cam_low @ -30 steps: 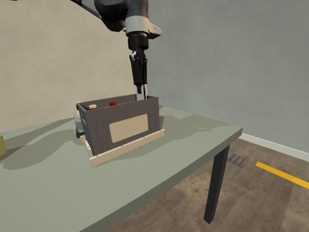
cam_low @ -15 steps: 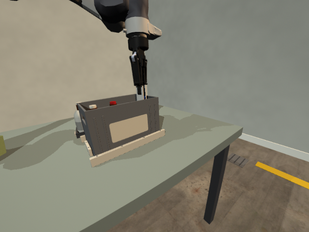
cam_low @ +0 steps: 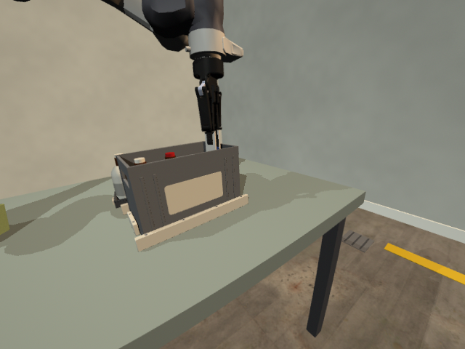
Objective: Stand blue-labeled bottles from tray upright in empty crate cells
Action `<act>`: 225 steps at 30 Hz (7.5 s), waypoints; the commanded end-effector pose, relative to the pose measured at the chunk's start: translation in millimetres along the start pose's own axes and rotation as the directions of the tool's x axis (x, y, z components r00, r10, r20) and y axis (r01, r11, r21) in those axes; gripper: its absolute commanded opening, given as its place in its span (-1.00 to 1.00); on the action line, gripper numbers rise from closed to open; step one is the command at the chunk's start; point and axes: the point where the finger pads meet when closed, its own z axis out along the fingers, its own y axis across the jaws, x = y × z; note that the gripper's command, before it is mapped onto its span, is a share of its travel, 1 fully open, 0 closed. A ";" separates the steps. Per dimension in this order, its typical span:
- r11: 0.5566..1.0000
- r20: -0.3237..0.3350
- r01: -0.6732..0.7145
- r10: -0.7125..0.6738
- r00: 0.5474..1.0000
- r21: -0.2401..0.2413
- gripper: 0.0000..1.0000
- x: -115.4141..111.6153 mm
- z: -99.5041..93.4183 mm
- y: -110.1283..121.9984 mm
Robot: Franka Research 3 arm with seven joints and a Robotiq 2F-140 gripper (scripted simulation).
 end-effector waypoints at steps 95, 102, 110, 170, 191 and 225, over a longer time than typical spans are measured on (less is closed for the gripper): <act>1.000 -0.016 0.002 -0.002 1.000 0.000 -0.24 5.4 4.9 0.2; 1.000 -0.016 0.002 -0.002 1.000 0.000 -0.24 5.4 4.9 0.2; 1.000 -0.016 0.002 -0.002 1.000 0.000 -0.24 5.4 4.9 0.2; 1.000 -0.016 0.002 -0.002 1.000 0.000 -0.24 5.0 -22.8 0.2; 1.000 -0.016 0.002 -0.002 1.000 0.000 -0.24 4.3 -63.6 0.2; 1.000 -0.016 0.002 -0.002 1.000 0.000 -1.00 4.1 -72.6 0.2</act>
